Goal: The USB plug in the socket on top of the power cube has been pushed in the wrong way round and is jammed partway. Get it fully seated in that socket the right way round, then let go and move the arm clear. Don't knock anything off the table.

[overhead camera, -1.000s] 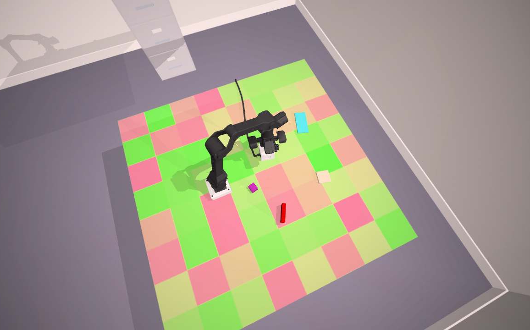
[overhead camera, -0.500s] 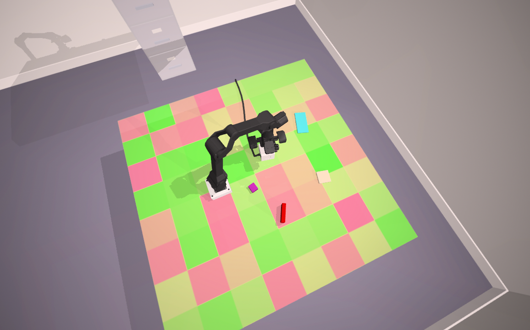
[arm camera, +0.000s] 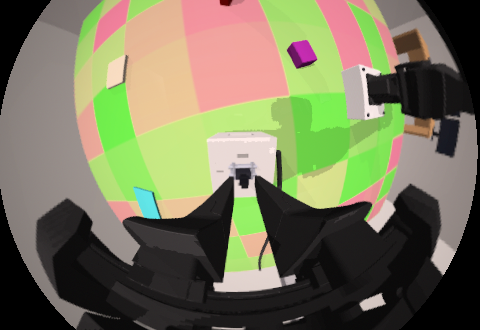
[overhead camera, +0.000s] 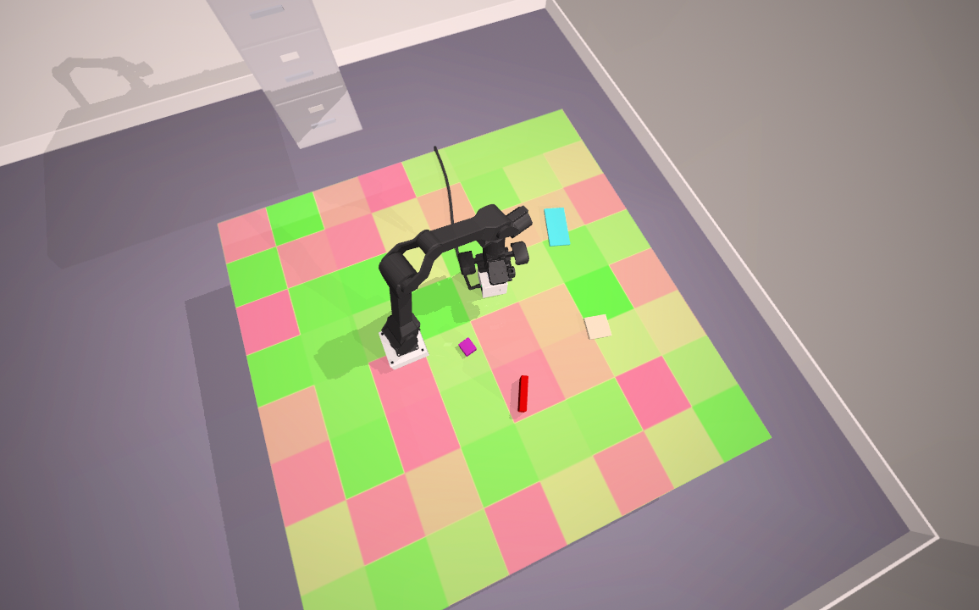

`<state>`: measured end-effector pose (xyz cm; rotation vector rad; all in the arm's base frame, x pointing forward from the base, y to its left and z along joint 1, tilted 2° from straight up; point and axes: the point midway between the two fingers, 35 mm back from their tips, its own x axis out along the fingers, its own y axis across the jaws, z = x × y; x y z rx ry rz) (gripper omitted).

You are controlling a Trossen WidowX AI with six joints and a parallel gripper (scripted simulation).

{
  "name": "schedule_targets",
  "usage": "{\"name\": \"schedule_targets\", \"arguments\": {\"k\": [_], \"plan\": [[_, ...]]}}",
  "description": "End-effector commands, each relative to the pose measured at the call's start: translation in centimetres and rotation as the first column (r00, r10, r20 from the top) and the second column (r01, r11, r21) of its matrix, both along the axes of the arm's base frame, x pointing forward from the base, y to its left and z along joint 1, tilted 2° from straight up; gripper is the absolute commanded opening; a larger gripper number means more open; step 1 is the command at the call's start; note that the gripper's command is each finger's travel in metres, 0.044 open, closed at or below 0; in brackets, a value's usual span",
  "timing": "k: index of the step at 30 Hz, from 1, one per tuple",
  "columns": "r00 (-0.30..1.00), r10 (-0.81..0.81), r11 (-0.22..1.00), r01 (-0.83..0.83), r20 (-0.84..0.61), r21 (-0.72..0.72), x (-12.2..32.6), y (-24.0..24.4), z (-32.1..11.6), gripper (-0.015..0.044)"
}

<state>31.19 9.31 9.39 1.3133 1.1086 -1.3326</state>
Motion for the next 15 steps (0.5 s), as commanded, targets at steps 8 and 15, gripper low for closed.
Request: {"name": "schedule_targets", "arguments": {"k": [8, 15], "plan": [[1.0, 0.0, 1.0, 0.0, 0.0, 0.0, -0.01, -0.01, 0.19, 0.0095], [1.0, 0.0, 1.0, 0.0, 0.0, 0.0, -0.01, -0.03, 0.89, 0.0095]]}}
